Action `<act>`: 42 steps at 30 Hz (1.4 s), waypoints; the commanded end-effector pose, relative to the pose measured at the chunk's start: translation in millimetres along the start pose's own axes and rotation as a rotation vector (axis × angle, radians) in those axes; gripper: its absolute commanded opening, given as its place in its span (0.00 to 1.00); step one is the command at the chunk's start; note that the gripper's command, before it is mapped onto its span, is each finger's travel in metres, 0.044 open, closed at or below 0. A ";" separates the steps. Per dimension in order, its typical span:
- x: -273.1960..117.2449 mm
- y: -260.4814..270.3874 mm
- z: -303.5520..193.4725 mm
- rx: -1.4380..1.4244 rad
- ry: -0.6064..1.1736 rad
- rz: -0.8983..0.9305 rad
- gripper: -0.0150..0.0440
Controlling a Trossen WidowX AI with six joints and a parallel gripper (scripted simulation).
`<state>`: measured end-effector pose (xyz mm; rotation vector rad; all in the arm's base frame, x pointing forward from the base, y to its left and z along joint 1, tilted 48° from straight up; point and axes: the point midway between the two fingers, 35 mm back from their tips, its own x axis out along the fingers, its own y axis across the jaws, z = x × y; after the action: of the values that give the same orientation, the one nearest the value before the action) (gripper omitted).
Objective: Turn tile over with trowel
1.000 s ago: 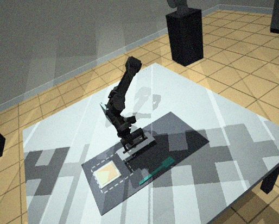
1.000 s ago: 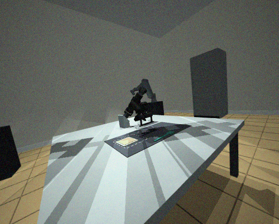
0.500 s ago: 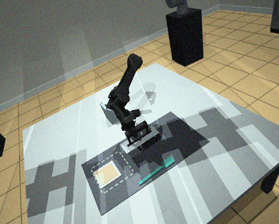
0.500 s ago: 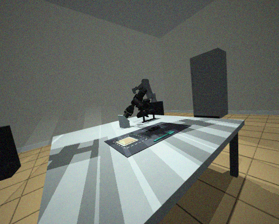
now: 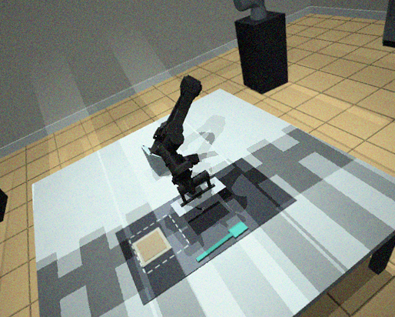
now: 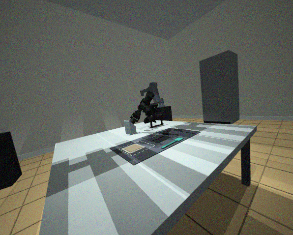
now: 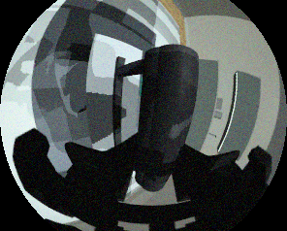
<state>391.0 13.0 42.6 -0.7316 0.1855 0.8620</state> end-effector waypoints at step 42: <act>-11.9 67.5 145.8 -0.122 -0.118 -0.001 0.25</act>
<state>324.3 121.1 111.1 -0.7894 0.0557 0.9323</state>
